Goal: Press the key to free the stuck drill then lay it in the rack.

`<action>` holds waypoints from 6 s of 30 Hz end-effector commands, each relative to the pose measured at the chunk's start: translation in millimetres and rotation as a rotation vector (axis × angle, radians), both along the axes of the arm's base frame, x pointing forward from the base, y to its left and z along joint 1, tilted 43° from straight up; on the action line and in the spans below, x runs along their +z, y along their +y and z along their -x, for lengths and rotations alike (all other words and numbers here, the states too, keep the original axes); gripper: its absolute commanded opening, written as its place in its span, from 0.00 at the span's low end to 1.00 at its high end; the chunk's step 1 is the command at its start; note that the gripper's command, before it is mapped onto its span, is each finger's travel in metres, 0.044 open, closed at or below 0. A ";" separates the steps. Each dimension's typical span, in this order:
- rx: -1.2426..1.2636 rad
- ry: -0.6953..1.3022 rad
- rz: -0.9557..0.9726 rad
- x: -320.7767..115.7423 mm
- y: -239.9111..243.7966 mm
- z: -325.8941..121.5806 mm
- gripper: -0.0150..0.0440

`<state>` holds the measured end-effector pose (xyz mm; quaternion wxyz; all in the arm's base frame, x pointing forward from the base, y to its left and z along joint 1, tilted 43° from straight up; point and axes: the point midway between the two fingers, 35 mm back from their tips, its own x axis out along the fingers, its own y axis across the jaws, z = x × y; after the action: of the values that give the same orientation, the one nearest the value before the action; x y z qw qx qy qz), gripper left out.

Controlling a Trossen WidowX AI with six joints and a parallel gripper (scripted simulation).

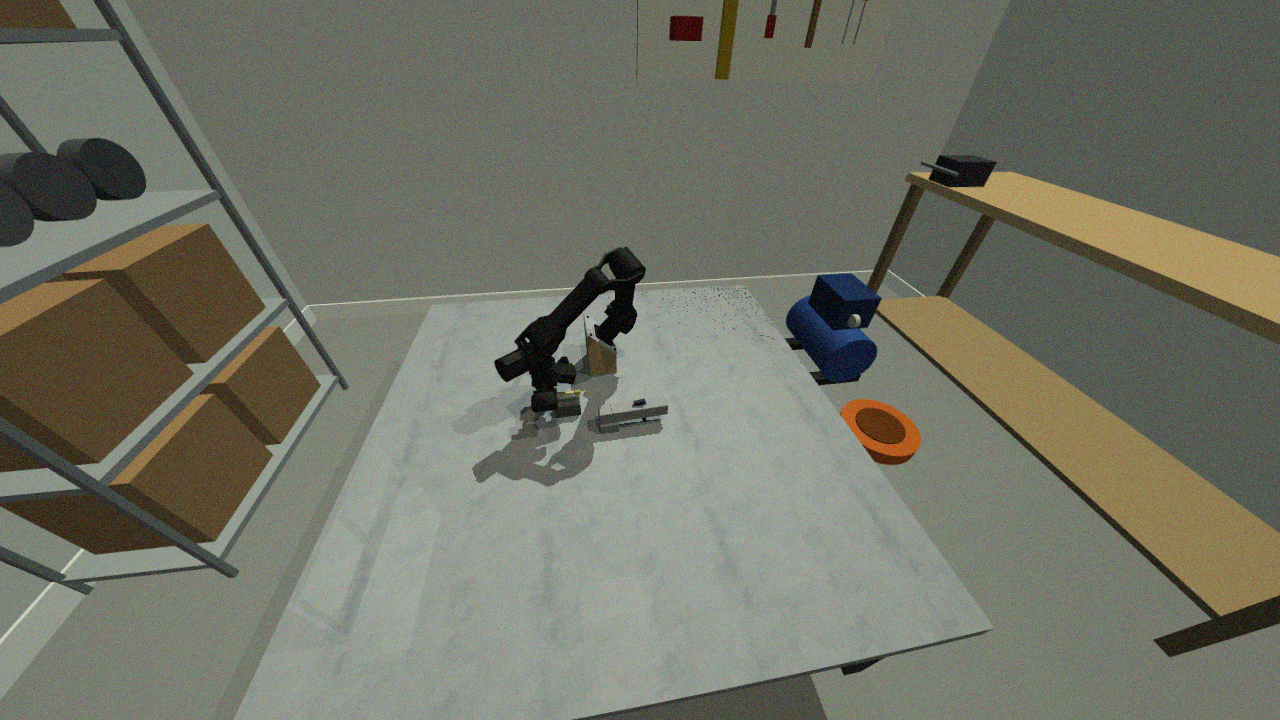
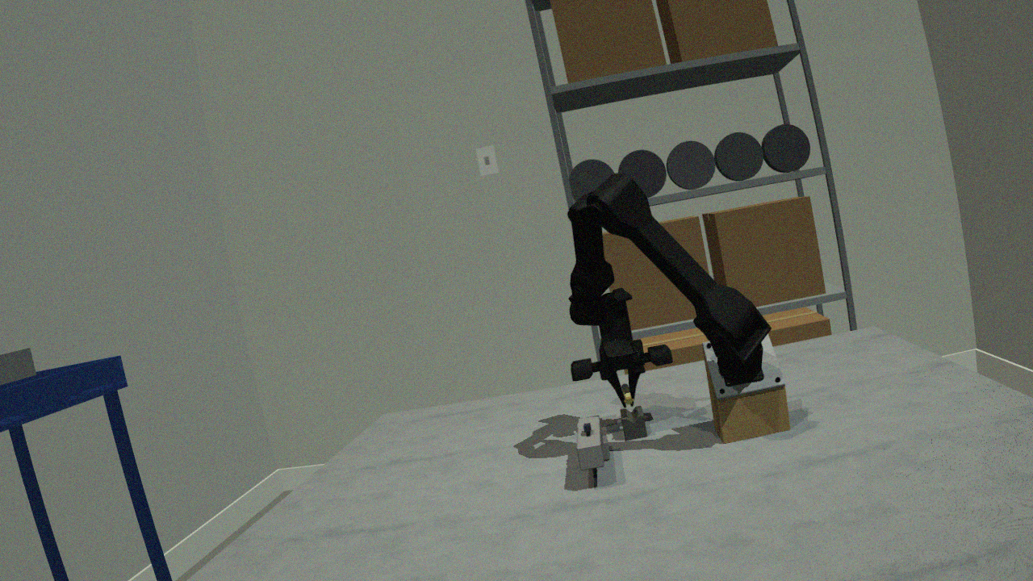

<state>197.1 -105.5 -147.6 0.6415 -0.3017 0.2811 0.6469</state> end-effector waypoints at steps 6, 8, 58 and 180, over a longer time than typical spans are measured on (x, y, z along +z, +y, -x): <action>-0.003 0.010 -0.012 -6.0 8.4 3.0 0.25; -0.003 0.010 -0.012 -7.4 9.4 2.7 0.25; -0.003 0.009 -0.013 -25.9 27.2 3.6 0.25; -0.003 0.009 -0.013 -25.8 28.0 3.5 0.25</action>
<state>195.3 -84.9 -170.4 0.6454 -0.3011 0.2830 0.6425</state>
